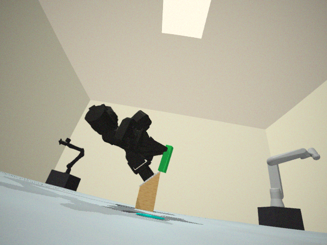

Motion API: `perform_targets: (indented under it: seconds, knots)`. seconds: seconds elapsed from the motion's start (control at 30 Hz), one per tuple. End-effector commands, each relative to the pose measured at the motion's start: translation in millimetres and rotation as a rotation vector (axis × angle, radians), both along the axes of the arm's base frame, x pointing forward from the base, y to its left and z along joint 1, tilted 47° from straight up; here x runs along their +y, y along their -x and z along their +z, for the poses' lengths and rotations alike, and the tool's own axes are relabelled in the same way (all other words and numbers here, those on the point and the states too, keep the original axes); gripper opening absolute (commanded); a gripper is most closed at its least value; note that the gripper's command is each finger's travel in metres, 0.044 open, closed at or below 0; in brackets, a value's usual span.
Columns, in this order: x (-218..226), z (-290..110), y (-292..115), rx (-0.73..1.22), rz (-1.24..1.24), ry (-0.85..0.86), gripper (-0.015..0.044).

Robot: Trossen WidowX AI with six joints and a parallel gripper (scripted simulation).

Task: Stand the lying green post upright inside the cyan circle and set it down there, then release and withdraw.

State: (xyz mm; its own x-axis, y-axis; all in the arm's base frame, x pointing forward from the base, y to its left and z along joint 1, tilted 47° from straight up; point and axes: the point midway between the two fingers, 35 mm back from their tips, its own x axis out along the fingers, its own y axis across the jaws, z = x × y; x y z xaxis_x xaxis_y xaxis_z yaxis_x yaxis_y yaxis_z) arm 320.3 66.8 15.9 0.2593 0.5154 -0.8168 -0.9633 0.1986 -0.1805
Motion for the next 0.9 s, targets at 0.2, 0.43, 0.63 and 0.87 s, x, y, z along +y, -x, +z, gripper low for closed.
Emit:
perform_targets:
  seconds: [0.2, 0.43, 0.63, 0.87]
  knots:
    - [-1, 9, 0, -0.076, 0.031, -0.05, 0.0023]
    - [-2, 14, 1, -0.122, 0.047, -0.081, 0.0023]
    - [-2, 16, 1, -0.139, 0.053, -0.091, 0.0023]
    - [-2, 16, 1, -0.139, 0.053, -0.091, 0.0023]
